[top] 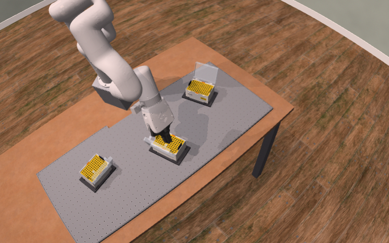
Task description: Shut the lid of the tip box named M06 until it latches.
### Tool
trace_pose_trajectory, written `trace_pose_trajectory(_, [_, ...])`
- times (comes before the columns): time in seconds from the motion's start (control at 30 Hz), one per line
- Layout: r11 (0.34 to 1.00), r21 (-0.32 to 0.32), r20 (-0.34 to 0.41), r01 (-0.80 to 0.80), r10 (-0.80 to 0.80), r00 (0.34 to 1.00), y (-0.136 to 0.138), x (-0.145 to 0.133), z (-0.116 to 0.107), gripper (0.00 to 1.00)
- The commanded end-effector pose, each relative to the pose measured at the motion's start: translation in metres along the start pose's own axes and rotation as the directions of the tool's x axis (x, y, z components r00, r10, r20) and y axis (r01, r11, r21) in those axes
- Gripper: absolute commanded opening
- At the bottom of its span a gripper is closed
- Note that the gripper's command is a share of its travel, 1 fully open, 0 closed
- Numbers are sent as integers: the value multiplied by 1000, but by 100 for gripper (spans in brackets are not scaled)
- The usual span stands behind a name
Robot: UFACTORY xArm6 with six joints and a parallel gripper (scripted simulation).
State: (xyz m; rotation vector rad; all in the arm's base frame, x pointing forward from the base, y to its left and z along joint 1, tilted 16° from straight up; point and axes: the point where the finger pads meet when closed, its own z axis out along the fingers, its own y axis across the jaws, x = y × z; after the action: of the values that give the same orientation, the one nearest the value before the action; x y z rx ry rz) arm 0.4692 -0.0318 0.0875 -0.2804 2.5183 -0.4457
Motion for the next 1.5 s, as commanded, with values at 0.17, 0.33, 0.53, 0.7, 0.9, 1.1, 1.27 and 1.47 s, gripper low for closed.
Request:
trace_pose_trajectory(0.17, [933,-129,-58,335,-344,937,-48,22,-8,0])
trace_pose_trajectory(0.33, [894,-159,-59,420,-433,899,-61,29,-10,0])
trace_pose_trajectory(0.53, [788,-220,-51,575,-598,800,-70,33,-11,0])
trace_pose_trajectory(0.7, [687,-256,-29,680,-709,705,-70,33,-11,0])
trace_pose_trajectory(0.9, [589,-283,-7,757,-791,612,-70,33,-11,0])
trace_pose_trajectory(1.1, [462,-278,41,842,-870,491,-70,33,-11,0])
trace_pose_trajectory(1.27, [344,-270,78,899,-923,377,-70,33,-11,0])
trace_pose_trajectory(1.47, [225,-267,107,937,-959,261,-70,33,-11,0])
